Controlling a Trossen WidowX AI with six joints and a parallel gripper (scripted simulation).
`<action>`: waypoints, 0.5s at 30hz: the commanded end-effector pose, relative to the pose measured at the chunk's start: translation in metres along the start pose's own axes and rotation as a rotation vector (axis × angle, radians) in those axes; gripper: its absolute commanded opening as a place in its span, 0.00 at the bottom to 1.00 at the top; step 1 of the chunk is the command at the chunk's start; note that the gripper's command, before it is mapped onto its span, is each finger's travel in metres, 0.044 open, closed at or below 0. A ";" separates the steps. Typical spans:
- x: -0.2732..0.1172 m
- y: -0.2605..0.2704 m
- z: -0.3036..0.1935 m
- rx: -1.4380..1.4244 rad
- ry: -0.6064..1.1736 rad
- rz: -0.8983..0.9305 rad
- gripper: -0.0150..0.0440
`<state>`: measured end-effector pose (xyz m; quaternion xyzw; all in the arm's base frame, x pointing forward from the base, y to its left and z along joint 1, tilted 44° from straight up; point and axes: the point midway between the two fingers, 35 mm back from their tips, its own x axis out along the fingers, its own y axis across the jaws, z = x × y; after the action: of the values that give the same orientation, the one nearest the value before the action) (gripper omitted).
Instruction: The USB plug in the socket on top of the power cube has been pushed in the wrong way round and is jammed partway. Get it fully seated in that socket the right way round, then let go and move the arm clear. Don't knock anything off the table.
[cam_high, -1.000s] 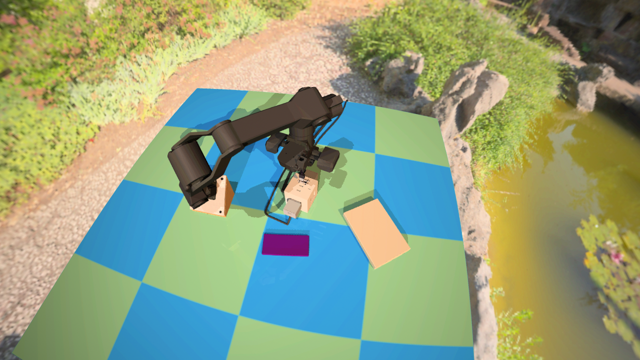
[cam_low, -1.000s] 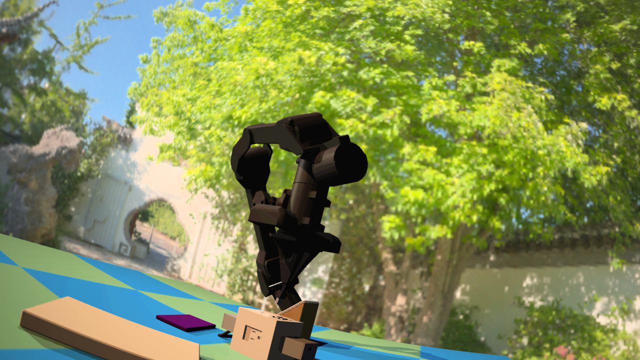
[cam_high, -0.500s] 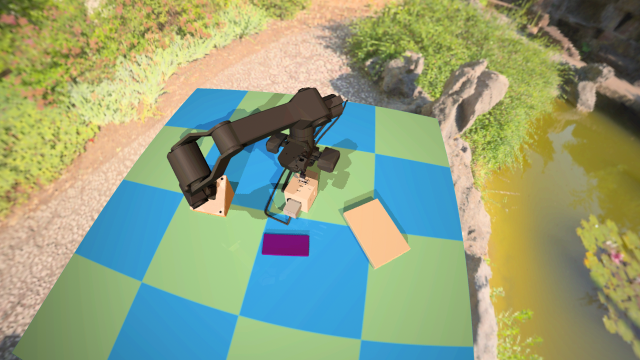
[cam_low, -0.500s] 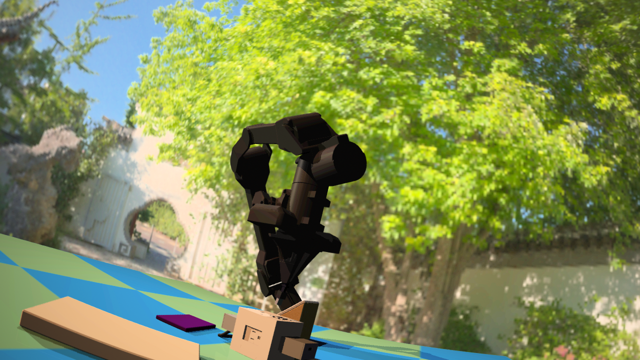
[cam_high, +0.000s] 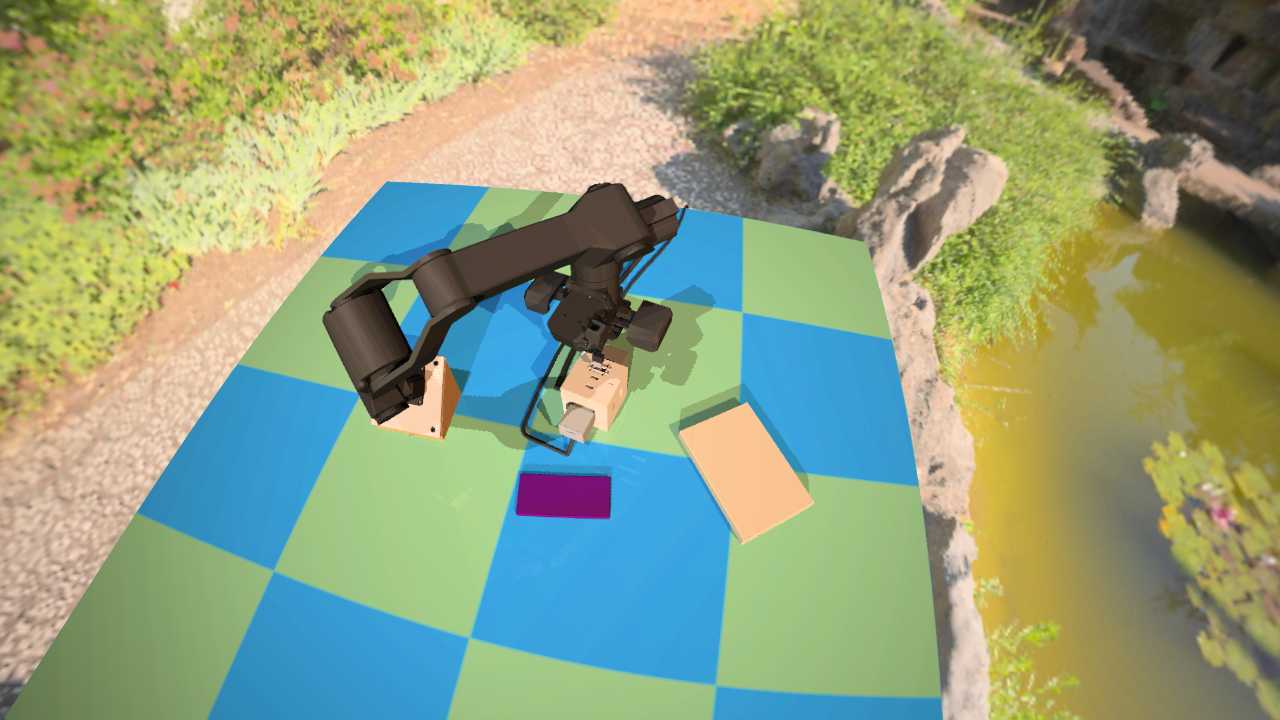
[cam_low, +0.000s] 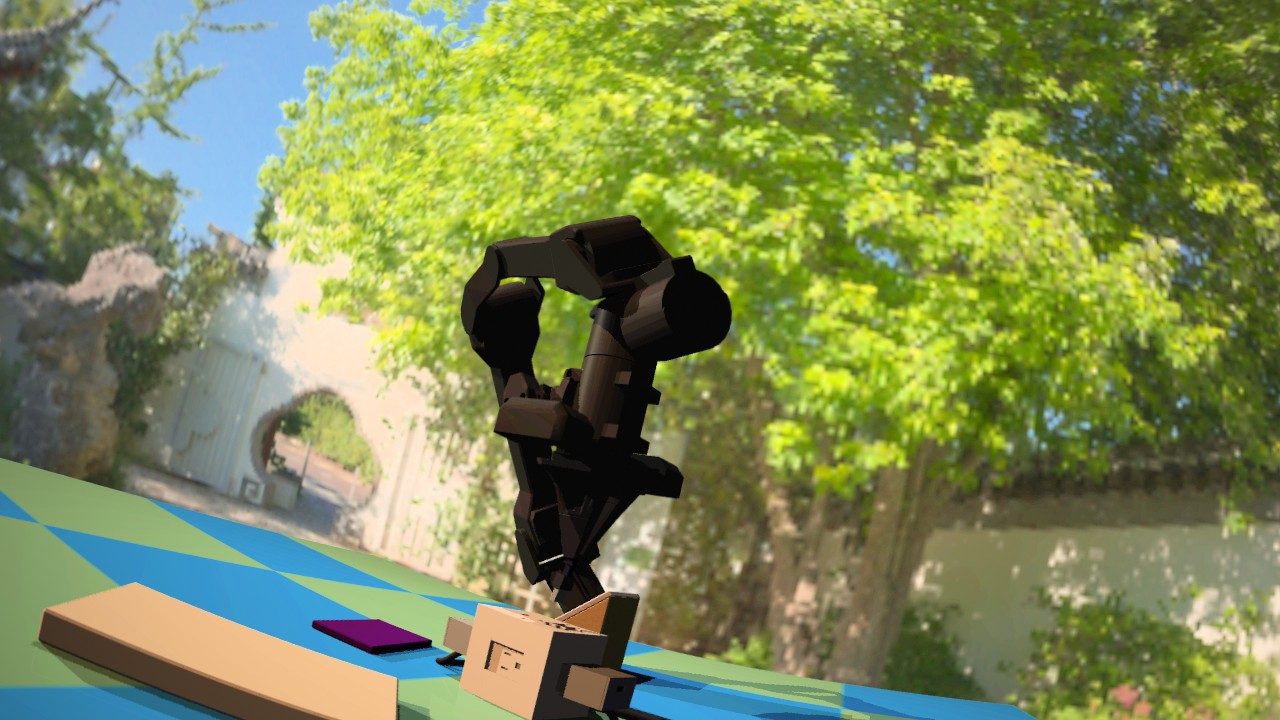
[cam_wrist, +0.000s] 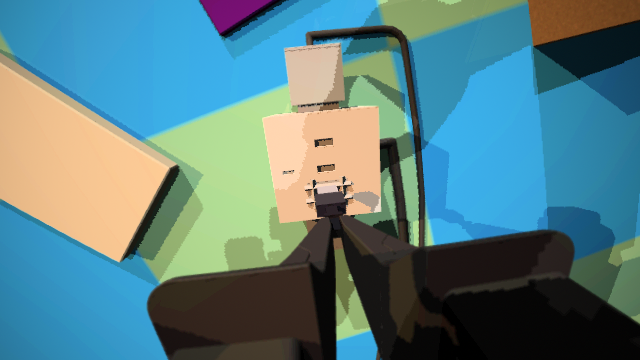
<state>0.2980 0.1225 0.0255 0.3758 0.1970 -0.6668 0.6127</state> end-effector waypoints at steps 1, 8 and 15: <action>0.001 -0.002 0.000 -0.006 0.004 -0.007 0.25; 0.002 -0.002 0.000 -0.005 0.010 -0.007 0.25; 0.003 -0.002 -0.001 -0.004 0.016 -0.007 0.25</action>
<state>0.2984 0.1218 0.0238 0.3807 0.2003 -0.6645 0.6110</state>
